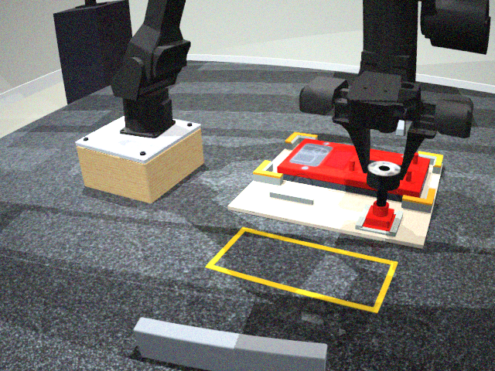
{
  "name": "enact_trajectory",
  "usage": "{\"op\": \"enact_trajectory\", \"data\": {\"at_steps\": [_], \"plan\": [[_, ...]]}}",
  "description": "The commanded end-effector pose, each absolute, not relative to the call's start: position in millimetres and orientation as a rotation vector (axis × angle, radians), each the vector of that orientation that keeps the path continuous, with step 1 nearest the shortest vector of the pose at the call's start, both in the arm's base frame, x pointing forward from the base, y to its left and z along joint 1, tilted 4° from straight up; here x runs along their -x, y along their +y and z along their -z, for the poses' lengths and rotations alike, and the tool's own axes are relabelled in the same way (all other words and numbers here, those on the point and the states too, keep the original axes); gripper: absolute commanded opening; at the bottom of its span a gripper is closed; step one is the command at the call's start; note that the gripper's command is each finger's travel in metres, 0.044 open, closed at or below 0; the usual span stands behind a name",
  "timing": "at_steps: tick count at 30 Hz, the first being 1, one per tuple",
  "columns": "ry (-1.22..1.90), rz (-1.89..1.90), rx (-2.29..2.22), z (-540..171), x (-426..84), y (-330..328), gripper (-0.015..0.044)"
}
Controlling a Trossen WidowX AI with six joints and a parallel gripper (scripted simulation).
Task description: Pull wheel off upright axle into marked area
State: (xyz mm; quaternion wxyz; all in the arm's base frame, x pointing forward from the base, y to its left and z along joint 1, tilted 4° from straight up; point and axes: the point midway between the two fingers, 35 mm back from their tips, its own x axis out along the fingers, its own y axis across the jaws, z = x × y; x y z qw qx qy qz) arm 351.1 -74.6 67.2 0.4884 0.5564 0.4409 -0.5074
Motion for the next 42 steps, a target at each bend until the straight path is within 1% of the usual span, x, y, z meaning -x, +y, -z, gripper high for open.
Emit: {"op": "enact_trajectory", "data": {"at_steps": [1, 42], "plan": [[1.072, 1.234, -1.352, -69, -351, -75, 0.0000], [1.071, 1.233, -1.352, -82, -350, -75, 0.0000]]}}
